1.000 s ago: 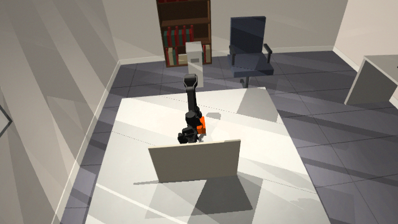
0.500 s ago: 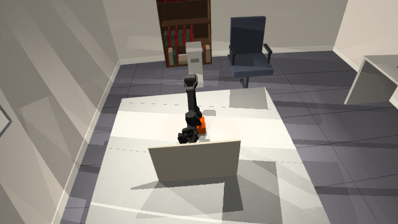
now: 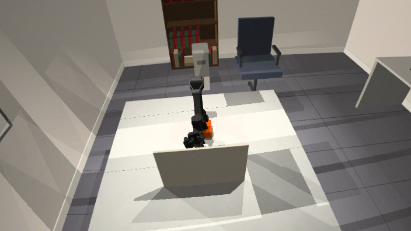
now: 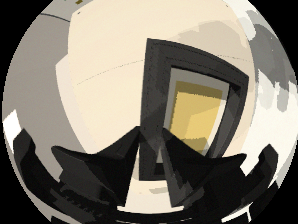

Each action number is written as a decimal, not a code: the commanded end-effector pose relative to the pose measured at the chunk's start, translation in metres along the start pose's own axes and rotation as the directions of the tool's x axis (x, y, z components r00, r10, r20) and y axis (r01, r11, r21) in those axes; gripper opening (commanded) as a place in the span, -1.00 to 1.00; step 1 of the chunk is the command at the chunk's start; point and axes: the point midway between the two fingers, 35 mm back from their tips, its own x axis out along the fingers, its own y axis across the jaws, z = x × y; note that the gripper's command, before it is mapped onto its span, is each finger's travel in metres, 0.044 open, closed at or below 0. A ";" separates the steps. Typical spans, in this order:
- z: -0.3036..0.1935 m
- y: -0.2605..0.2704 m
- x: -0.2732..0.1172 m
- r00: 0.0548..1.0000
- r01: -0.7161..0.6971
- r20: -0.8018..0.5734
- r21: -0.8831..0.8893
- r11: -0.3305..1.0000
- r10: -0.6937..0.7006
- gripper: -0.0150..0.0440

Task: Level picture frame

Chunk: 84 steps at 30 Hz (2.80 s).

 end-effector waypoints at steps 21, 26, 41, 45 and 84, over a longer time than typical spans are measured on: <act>0.000 0.004 0.000 1.000 -0.001 0.004 -0.004 1.000 0.001 -0.49; 0.000 0.005 0.000 1.000 -0.001 0.004 -0.004 1.000 0.001 -0.49; 0.000 0.010 0.000 1.000 -0.001 0.004 -0.004 1.000 0.001 -0.49; 0.000 0.010 0.000 1.000 -0.001 0.004 -0.004 1.000 0.001 -0.49; -0.001 0.011 0.000 1.000 -0.001 0.004 -0.004 1.000 0.001 -0.49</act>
